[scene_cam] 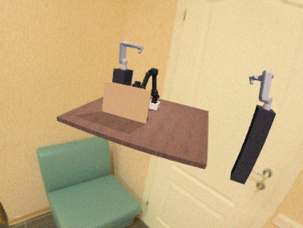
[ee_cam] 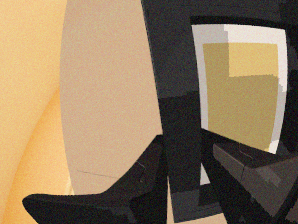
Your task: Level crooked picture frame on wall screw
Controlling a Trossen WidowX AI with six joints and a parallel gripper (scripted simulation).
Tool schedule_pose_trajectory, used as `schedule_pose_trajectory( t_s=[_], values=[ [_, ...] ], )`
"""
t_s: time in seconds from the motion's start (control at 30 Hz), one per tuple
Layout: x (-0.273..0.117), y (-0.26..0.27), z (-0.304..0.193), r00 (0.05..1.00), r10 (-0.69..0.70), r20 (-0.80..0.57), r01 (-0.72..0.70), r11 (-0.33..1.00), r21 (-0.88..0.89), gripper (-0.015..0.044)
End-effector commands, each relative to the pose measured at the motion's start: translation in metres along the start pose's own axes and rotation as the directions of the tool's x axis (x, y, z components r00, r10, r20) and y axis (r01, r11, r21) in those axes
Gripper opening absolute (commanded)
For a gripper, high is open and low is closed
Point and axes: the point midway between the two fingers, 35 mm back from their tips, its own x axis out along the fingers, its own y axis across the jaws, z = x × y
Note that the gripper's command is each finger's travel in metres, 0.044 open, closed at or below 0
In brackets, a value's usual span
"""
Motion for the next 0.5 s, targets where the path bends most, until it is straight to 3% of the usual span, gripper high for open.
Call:
schedule_pose_trajectory(
  t_s=[0.0,0.47],
  values=[
    [0.0009,0.0024,0.0021,1.0,0.008,0.004,-0.008,1.0,-0.009,0.0],
    [0.001,-0.0007,0.0021,1.0,0.008,0.004,-0.008,1.0,-0.009,0.0]
  ],
)
